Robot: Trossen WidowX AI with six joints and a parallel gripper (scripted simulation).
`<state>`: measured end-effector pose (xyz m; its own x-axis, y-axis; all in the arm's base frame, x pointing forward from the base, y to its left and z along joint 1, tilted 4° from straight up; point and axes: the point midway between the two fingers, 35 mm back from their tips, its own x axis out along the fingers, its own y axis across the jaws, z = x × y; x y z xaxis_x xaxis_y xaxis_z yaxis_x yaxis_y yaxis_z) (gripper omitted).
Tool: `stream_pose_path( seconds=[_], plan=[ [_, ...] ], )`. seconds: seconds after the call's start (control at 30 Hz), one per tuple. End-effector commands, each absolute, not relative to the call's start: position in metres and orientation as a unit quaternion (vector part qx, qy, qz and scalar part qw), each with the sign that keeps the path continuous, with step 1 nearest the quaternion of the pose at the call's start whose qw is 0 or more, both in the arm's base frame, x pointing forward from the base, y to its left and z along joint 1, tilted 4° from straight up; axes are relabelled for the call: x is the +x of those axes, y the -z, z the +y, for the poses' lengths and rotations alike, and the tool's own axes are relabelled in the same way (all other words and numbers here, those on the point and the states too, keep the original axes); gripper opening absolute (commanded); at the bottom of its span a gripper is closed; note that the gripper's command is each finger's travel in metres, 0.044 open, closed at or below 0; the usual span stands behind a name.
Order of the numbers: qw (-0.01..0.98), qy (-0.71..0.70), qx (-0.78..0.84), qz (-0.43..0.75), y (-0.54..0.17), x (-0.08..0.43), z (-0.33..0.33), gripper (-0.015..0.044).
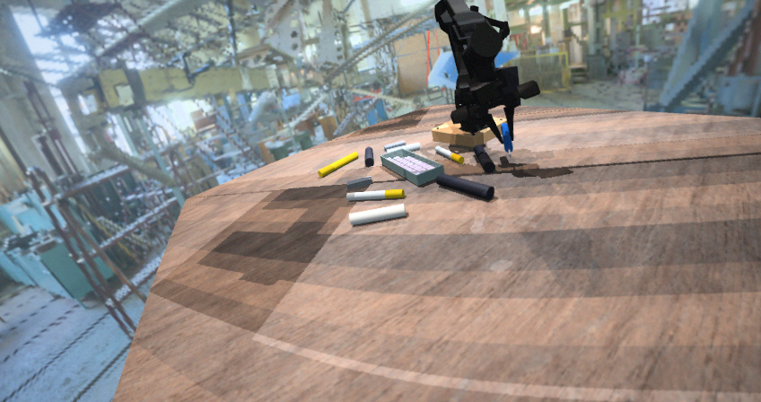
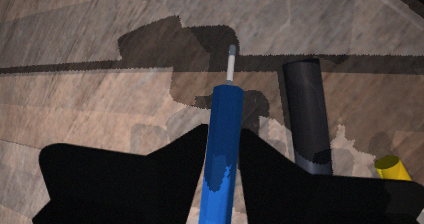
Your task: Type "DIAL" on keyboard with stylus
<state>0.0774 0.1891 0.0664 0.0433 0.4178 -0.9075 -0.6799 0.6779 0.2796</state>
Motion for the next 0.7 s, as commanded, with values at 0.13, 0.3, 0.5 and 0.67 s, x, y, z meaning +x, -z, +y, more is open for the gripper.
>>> stream_pose_path(
  seconds=[0.13, 0.3, 0.5, 0.67],
  plan=[
    [0.699, -0.327, -0.034, 0.635, -0.071, 0.09, 0.188, 0.0],
    [0.686, -0.288, 0.019, 0.668, -0.073, 0.099, 0.185, 0.0],
    [0.666, -0.242, 0.084, 0.701, -0.076, 0.111, 0.182, 0.0],
    [0.641, -0.198, 0.146, 0.727, -0.079, 0.122, 0.179, 0.0]
  ],
)
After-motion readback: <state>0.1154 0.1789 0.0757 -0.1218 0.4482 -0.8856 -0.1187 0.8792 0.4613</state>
